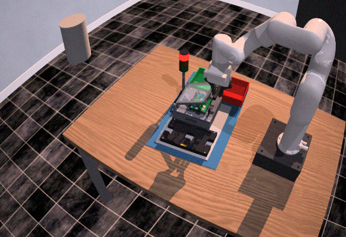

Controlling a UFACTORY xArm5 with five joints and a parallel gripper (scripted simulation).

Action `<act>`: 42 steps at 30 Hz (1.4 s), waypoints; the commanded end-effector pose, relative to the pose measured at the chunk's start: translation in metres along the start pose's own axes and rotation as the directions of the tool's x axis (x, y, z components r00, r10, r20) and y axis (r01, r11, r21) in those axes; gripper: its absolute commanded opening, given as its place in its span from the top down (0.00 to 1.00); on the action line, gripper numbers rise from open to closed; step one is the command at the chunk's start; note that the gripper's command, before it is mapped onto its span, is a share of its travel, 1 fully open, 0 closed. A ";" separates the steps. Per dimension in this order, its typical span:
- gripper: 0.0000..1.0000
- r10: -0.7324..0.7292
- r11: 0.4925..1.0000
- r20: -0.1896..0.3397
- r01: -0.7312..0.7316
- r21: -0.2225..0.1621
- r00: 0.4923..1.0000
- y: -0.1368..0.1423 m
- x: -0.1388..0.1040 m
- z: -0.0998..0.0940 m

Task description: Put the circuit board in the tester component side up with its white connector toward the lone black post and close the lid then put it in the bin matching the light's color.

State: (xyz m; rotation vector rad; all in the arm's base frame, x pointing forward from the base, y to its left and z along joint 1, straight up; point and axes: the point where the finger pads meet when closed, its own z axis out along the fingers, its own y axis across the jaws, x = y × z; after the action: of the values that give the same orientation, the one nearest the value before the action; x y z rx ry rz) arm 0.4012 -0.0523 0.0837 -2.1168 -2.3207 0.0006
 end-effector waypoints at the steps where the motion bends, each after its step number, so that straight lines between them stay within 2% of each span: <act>1: 0.72 0.000 1.000 0.001 0.000 -0.004 1.000 0.001 0.000 -0.001; 6: 0.72 0.000 1.000 0.001 0.000 -0.004 1.000 0.001 0.000 -0.001; 7: 1.00 0.000 1.000 0.001 0.000 -0.004 1.000 0.001 0.000 -0.001; 42: 1.00 0.000 1.000 0.001 0.000 -0.004 1.000 0.001 0.000 -0.001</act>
State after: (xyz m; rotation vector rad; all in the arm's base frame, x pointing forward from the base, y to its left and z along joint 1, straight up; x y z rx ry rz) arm 0.4012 -0.0523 0.0835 -2.1169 -2.3207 0.0005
